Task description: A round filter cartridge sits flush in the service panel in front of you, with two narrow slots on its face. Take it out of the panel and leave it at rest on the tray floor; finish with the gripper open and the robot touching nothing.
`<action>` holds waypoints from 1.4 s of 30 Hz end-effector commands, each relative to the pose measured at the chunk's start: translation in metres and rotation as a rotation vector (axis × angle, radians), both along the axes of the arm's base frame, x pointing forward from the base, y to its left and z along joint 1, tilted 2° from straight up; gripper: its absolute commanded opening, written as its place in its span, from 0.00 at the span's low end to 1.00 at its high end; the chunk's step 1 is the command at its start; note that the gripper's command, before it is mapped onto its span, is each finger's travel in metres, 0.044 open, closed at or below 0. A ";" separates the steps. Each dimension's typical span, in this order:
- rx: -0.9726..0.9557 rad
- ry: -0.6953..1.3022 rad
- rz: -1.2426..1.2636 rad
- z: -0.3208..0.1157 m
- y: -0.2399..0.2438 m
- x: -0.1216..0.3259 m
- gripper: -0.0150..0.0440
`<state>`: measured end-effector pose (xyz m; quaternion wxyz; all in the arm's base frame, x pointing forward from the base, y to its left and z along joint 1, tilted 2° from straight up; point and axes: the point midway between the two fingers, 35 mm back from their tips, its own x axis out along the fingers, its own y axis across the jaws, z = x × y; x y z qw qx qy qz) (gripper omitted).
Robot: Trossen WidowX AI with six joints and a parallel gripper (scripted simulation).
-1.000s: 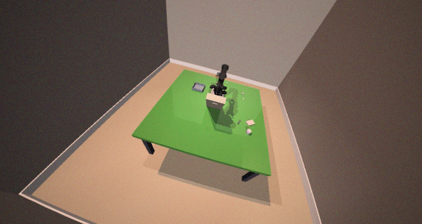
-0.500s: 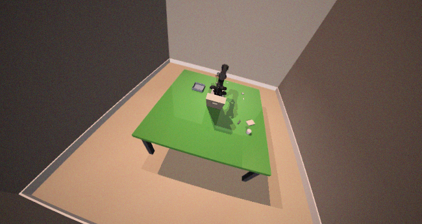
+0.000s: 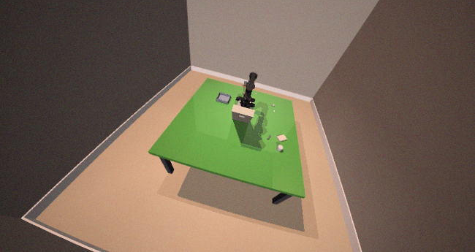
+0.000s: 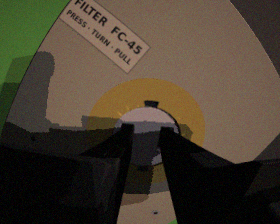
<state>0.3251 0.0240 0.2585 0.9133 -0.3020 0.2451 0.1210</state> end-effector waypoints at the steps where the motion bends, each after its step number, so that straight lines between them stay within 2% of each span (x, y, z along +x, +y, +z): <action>1: 0.001 0.002 -0.005 -0.002 0.000 0.003 0.42; 14: 0.001 0.002 -0.005 -0.004 0.000 0.005 0.42; 23: 0.000 0.001 0.000 -0.002 0.000 0.002 0.32; 25: 0.000 0.001 0.000 -0.002 0.000 0.002 0.25; 27: 0.004 0.001 -0.003 -0.002 0.000 0.002 0.25; 42: 0.403 0.035 -0.251 -0.004 0.000 0.006 0.25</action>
